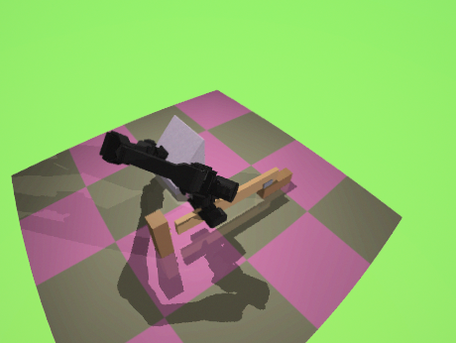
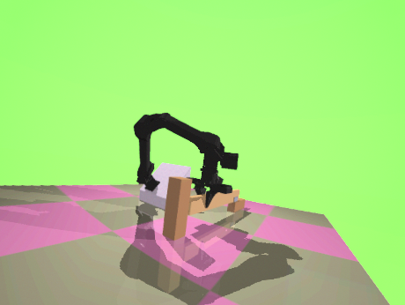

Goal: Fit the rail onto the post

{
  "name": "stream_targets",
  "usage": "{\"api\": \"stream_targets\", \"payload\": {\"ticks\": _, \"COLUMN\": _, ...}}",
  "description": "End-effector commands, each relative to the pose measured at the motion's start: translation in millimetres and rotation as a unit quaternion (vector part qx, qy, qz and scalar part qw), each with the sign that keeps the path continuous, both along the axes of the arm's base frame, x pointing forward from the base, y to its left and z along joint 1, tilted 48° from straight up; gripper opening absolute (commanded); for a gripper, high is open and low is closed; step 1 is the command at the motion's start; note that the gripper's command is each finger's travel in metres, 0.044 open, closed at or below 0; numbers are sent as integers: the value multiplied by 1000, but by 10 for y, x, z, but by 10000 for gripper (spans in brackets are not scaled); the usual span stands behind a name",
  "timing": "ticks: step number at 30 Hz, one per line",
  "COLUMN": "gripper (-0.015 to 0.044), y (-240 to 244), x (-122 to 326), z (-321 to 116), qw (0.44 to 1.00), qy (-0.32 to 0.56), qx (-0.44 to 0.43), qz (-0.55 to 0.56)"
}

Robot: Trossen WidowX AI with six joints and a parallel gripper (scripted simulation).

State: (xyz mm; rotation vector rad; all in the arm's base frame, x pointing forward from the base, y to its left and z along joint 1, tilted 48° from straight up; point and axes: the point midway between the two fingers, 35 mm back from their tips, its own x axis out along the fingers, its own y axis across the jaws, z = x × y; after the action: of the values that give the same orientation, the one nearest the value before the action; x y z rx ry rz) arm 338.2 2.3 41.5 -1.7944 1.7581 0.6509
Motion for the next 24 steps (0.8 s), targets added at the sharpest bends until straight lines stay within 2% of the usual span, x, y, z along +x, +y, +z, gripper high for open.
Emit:
{"api": "stream_targets", "payload": {"ticks": 1, "gripper": 0, "y": 16, "x": 6, "z": 50, "qw": 1000, "qy": -3, "qx": 1, "qz": 5}}
{"api": "stream_targets", "payload": {"ticks": 24, "gripper": 0, "y": -28, "x": 6, "z": 105, "qw": 1000, "qy": -3, "qx": 1, "qz": 5}}
